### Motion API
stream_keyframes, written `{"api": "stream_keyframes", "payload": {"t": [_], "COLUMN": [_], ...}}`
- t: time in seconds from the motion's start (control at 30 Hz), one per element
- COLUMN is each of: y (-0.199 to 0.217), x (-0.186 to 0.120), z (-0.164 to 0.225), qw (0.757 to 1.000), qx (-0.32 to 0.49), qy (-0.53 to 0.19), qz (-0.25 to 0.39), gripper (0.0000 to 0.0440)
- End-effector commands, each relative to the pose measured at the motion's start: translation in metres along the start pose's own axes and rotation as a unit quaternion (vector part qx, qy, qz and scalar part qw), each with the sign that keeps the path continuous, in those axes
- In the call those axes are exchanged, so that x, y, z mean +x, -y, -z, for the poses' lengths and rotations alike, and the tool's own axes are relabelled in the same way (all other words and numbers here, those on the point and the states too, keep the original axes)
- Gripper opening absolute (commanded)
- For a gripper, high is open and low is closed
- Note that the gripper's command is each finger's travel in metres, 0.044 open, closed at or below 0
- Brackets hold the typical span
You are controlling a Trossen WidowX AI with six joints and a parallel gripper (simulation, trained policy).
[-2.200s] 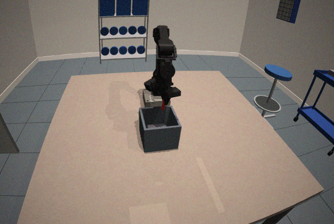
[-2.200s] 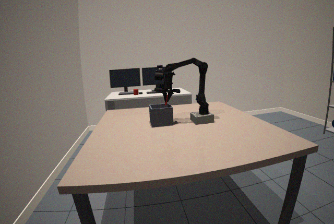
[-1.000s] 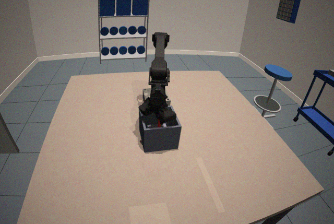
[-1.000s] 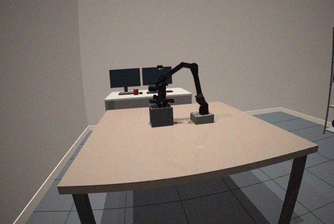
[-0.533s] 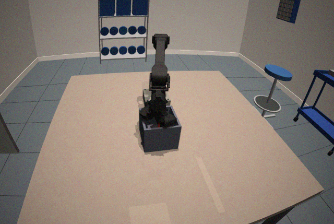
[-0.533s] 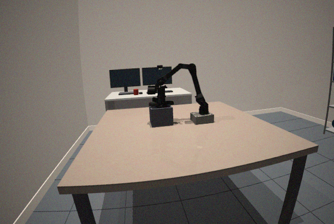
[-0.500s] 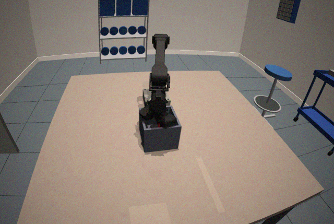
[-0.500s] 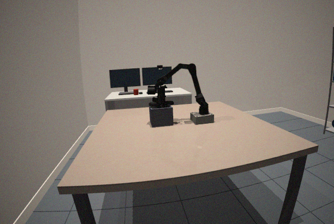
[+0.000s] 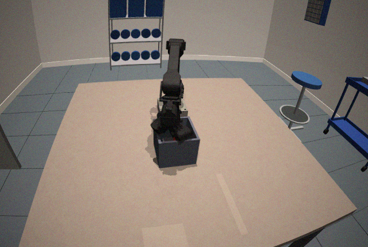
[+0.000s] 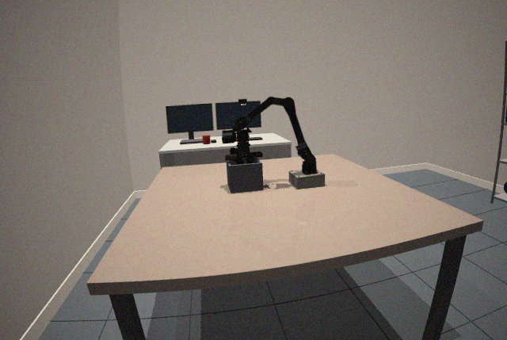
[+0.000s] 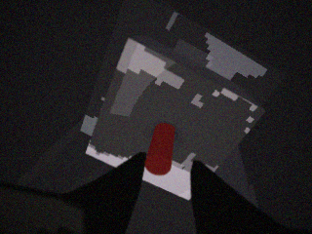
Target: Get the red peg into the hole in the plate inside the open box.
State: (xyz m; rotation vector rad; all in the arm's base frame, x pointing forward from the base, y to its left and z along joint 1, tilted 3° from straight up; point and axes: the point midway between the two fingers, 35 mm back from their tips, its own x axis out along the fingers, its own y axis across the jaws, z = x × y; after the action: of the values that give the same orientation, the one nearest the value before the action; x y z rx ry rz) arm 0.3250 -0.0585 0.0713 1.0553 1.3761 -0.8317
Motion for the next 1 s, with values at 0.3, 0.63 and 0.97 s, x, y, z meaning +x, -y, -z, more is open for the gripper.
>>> {"api": "stream_keyframes", "payload": {"t": [0.3,0.63,0.97], "y": [-0.02,-0.032,-0.042], "x": [-0.043,-0.073,-0.098], "z": [-0.008,-0.013,-0.023], "qw": [0.997,0.991,0.984], "qx": [0.013,0.016,0.006], "qy": [-0.038,-0.062,-0.076], "qz": [-0.068,-0.121,-0.164], "gripper": [0.02,0.0228,0.0264]}}
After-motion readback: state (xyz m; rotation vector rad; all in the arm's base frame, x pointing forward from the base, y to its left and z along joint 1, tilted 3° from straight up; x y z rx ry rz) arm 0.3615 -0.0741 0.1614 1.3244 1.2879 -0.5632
